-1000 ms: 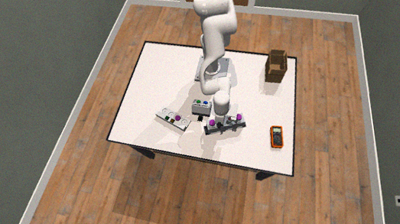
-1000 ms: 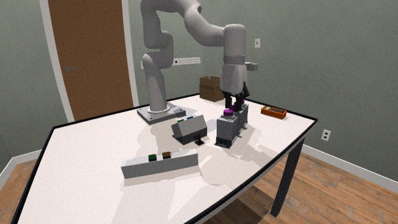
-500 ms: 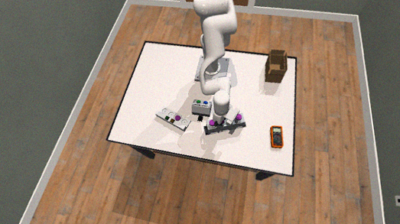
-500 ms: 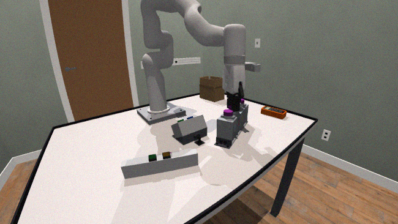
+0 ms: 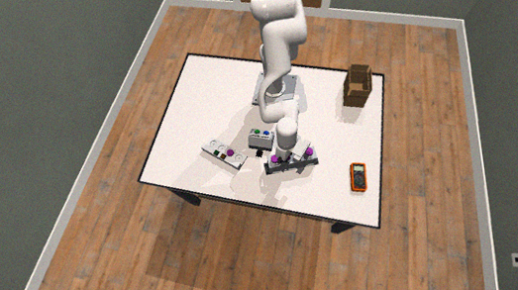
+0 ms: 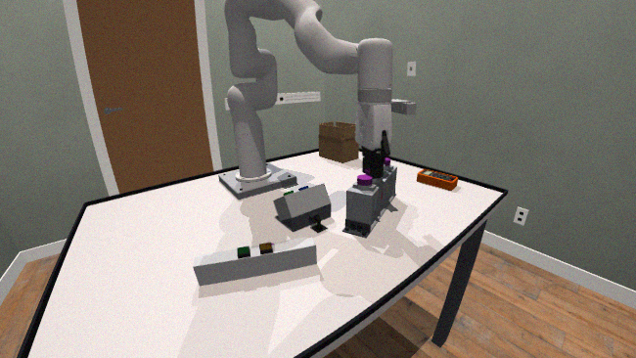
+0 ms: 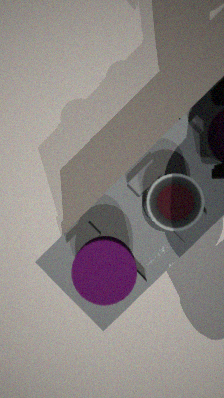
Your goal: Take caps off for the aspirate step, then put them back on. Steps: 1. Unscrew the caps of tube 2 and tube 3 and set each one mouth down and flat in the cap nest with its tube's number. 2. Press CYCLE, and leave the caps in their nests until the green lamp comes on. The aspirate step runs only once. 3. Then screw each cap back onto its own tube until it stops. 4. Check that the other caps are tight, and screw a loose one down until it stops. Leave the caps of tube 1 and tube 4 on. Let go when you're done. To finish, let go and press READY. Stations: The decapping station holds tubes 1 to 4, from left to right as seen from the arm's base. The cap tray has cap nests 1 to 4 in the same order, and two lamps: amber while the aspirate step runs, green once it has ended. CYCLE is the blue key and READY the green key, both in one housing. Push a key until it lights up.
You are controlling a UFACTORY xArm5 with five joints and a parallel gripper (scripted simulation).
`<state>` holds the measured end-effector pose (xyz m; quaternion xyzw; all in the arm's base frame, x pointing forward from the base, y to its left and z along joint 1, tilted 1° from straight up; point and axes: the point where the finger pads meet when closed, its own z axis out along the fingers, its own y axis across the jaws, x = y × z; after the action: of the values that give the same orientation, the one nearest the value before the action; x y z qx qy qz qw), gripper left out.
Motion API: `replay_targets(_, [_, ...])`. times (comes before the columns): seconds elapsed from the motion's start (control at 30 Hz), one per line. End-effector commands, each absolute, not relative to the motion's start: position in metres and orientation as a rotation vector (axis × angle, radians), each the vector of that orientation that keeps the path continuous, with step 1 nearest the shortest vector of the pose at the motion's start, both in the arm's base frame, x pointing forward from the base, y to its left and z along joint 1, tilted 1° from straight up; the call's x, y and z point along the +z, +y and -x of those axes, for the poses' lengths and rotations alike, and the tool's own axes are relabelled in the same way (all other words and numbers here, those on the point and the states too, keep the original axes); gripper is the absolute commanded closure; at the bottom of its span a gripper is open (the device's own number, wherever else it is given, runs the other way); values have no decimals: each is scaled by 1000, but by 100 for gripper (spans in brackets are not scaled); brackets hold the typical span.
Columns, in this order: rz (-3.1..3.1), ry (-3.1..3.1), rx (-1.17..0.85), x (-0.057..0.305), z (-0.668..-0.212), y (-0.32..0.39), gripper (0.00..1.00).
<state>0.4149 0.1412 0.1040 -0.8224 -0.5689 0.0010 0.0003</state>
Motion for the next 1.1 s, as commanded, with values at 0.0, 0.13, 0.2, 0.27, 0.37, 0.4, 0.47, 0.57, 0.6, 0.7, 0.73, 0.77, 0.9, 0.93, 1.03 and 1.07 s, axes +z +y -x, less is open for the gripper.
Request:
replay_targets(0.0, [2414,-2025,2,105,-416,142,100])
replay_targets(0.13, [2255,-2200,3,106,-416,142,100])
replay_targets(0.2, [2200,-2255,3,106,-416,142,100])
replay_targets(0.27, [2084,-2362,4,106,-416,142,100])
replay_targets(0.37, [1918,-2498,4,106,-416,142,100])
replay_targets(0.4, [1870,-2534,5,106,-416,142,100])
replay_targets(0.47, [1767,-2607,5,106,-416,142,100])
replay_targets(0.57, [1606,-2709,6,106,-416,142,100])
replay_targets(0.6, [1550,-2741,6,106,-416,142,100])
replay_targets(0.7, [1438,-2801,7,106,-416,142,100])
replay_targets(0.73, [1438,-2801,7,106,-416,142,100])
replay_targets(0.77, [1339,-2851,8,106,-416,142,100])
replay_targets(0.9, [1070,-2961,8,106,-416,142,100])
replay_targets(0.93, [1013,-2981,8,106,-416,142,100])
replay_targets(1.03, [832,-3036,9,106,-416,142,100])
replay_targets(1.07, [770,-3052,9,106,-416,142,100])
